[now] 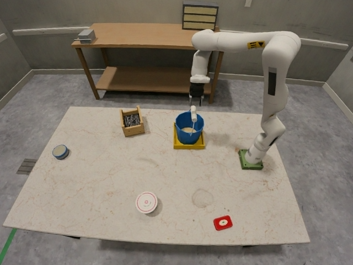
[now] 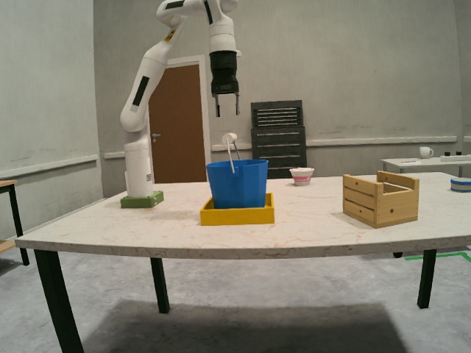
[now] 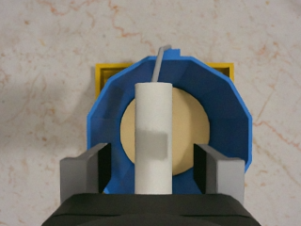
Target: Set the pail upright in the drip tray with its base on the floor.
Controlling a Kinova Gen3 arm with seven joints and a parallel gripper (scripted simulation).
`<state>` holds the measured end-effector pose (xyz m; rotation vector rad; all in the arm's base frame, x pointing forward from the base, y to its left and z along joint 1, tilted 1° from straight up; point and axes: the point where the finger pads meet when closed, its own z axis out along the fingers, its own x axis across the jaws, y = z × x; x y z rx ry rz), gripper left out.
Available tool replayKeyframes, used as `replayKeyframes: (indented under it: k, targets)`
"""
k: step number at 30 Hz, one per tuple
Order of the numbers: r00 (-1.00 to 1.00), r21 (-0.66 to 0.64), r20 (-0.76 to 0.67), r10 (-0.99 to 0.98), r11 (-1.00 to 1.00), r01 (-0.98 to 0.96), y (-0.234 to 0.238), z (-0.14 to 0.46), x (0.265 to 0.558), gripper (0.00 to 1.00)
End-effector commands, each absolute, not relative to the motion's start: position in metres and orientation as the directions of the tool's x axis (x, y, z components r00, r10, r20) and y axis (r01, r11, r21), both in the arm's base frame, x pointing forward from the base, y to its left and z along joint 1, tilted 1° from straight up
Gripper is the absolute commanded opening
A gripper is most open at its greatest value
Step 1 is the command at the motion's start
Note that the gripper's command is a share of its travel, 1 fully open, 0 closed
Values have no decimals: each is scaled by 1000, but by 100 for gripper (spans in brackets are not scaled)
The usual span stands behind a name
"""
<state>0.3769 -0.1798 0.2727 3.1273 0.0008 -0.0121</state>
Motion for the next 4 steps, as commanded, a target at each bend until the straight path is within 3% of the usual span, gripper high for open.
replayKeyframes:
  k: [1, 4]
  targets:
    - [1000, 15, -6, 0, -1000, 1, -180, 273, 377, 100]
    - [1000, 15, -6, 0, -1000, 1, -180, 273, 377, 100]
